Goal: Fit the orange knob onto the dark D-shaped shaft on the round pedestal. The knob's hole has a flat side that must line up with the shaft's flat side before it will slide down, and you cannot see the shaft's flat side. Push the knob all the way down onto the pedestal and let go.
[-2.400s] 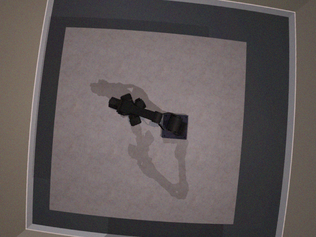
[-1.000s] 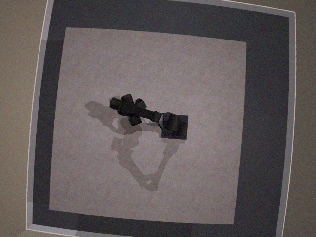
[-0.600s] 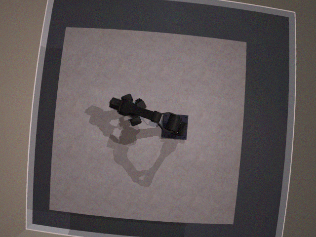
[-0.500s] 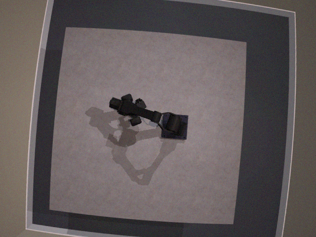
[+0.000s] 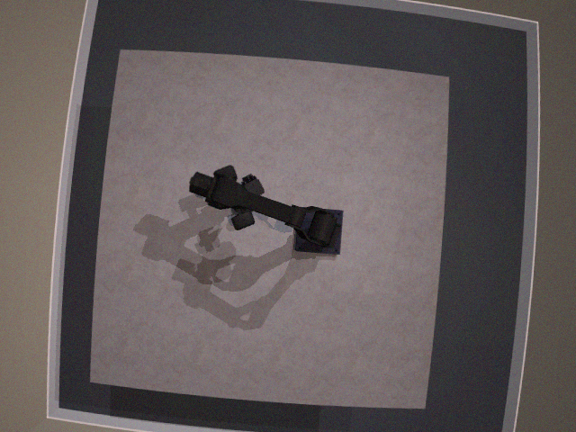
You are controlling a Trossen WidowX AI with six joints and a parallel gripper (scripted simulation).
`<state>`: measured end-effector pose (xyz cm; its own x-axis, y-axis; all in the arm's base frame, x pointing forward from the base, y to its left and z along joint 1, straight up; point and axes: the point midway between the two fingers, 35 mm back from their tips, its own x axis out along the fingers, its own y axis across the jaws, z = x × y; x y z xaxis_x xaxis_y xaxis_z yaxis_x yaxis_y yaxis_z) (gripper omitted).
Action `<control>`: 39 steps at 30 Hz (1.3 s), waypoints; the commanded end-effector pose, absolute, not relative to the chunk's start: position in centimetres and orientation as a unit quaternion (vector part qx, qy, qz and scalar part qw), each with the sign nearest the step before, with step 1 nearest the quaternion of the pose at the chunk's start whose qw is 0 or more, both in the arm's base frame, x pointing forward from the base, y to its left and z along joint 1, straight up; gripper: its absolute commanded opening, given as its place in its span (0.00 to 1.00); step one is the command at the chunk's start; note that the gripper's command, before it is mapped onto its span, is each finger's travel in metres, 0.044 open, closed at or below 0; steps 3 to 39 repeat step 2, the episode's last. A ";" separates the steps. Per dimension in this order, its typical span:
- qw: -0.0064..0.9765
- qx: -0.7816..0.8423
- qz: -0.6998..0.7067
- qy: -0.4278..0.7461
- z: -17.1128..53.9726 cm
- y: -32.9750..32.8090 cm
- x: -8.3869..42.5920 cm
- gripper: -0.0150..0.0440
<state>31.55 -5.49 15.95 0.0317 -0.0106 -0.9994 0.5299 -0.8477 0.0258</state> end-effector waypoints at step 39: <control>0.200 0.686 -0.673 0.189 15.8 -5.5 31.6 1.00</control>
